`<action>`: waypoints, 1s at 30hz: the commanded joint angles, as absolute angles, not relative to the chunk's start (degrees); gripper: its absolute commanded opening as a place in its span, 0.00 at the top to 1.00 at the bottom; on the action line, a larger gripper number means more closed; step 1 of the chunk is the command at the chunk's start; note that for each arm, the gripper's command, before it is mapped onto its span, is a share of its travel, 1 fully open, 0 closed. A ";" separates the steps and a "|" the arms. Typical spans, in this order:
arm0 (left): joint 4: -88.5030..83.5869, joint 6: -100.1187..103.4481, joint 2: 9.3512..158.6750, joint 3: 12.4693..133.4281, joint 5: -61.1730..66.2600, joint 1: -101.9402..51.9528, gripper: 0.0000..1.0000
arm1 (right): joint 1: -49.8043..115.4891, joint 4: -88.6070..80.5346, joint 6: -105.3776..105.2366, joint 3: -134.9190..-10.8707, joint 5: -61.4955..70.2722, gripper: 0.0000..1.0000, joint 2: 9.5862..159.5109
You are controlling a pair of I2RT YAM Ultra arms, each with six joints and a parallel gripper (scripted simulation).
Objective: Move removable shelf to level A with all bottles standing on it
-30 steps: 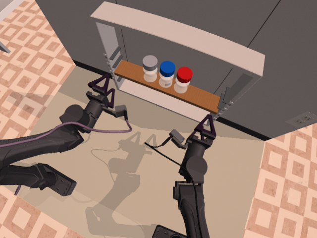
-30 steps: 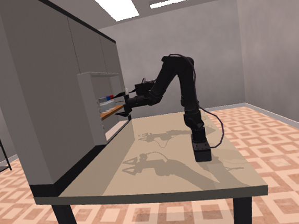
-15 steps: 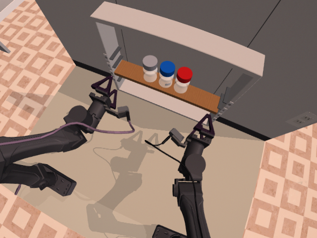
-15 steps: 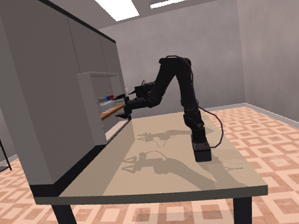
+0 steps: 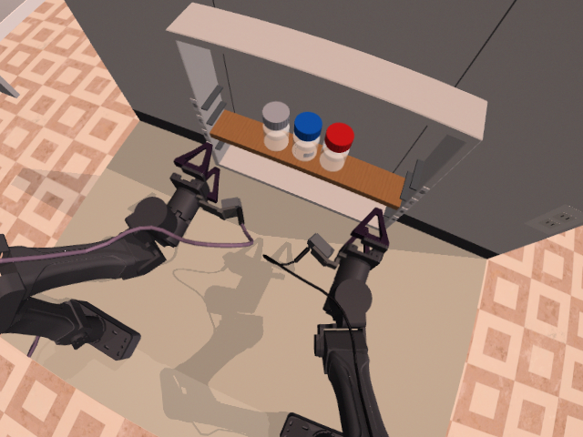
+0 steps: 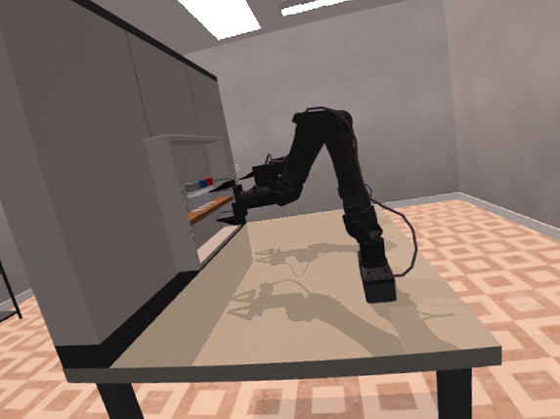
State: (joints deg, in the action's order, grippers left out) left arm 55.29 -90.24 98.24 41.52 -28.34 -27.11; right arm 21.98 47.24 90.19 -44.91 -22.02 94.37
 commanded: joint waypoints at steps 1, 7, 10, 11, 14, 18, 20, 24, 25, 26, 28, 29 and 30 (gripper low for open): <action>56.66 -89.97 99.78 43.07 -29.17 -27.76 0.00 | 22.84 49.76 89.95 -45.27 -22.75 0.00 95.11; 58.13 -89.96 101.42 43.23 -29.53 -28.12 0.00 | 23.25 51.28 89.95 -45.22 -23.16 0.00 96.59; 58.85 -89.96 102.24 43.33 -29.71 -28.30 0.00 | 23.45 52.04 89.95 -45.21 -23.37 0.00 97.33; 58.85 -89.96 102.24 43.33 -29.71 -28.30 0.00 | 23.45 52.04 89.95 -45.21 -23.37 0.00 97.33; 59.34 -89.96 102.79 43.40 -29.83 -28.42 0.00 | 23.59 52.56 89.95 -45.21 -23.51 0.00 97.85; 60.28 -89.96 103.89 43.56 -30.06 -28.65 0.00 | 23.86 53.54 89.95 -45.23 -23.77 0.00 98.85; 60.75 -89.96 104.45 43.64 -30.18 -28.77 0.00 | 23.99 54.04 89.95 -45.24 -23.90 0.00 99.36; 61.66 -89.95 105.54 43.82 -30.41 -29.00 0.00 | 24.25 55.01 89.95 -45.29 -24.17 0.00 100.38; 61.89 -89.95 105.82 43.87 -30.47 -29.06 0.00 | 24.32 55.25 89.95 -45.30 -24.23 0.00 100.64; 62.11 -89.95 106.09 43.92 -30.52 -29.12 0.00 | 24.38 55.49 89.95 -45.32 -24.29 0.00 100.90; 62.33 -89.95 106.37 43.97 -30.58 -29.17 0.00 | 24.44 55.73 89.95 -45.34 -24.36 0.00 101.15; 62.33 -89.95 106.37 43.97 -30.58 -29.17 0.00 | 24.44 55.73 89.95 -45.34 -24.36 0.00 101.15; 62.57 -89.96 106.69 44.08 -30.64 -29.22 0.00 | 24.51 56.01 89.95 -45.36 -24.43 0.00 101.43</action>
